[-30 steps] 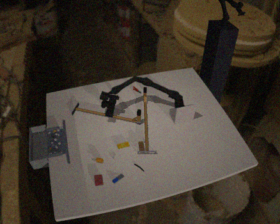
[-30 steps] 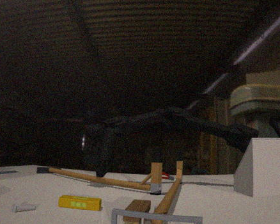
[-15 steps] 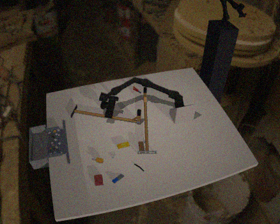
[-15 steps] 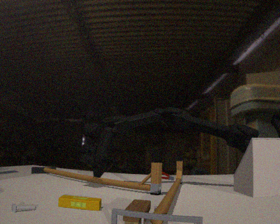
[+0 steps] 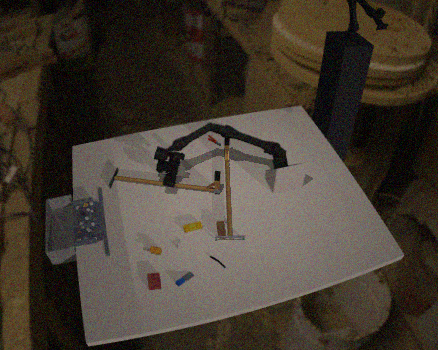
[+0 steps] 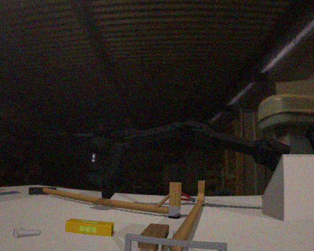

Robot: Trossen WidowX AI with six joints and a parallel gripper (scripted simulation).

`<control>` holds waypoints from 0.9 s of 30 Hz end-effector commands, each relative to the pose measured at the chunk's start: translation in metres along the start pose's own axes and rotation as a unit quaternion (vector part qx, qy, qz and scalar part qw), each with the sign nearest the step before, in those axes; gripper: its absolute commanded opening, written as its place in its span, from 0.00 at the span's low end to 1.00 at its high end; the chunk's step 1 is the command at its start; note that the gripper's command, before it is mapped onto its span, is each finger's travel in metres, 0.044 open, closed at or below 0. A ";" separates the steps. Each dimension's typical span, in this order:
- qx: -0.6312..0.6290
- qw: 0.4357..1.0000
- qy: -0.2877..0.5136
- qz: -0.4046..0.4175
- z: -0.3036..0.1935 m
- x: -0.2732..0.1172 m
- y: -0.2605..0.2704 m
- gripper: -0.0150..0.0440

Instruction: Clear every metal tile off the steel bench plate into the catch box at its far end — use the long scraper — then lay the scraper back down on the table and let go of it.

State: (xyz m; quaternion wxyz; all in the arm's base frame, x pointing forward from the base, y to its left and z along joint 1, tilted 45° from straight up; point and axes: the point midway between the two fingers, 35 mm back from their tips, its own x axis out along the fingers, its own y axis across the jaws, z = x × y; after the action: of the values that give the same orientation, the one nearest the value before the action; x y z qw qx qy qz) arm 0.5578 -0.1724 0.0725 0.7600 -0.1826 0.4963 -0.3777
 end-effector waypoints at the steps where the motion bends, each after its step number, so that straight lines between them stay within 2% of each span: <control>1: -0.001 1.000 0.001 0.001 -0.001 0.000 0.007 0.25; 10: -0.001 1.000 -0.001 0.001 0.001 -0.002 0.008 0.25; 22: 0.006 1.000 -0.007 0.002 0.006 -0.032 0.008 0.25; 27: 0.000 1.000 -0.003 0.005 0.004 -0.061 0.002 0.25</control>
State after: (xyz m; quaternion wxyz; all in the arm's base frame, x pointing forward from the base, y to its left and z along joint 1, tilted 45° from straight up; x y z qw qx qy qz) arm 0.5529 -0.1377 0.0968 0.7616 -0.1803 0.4977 -0.3739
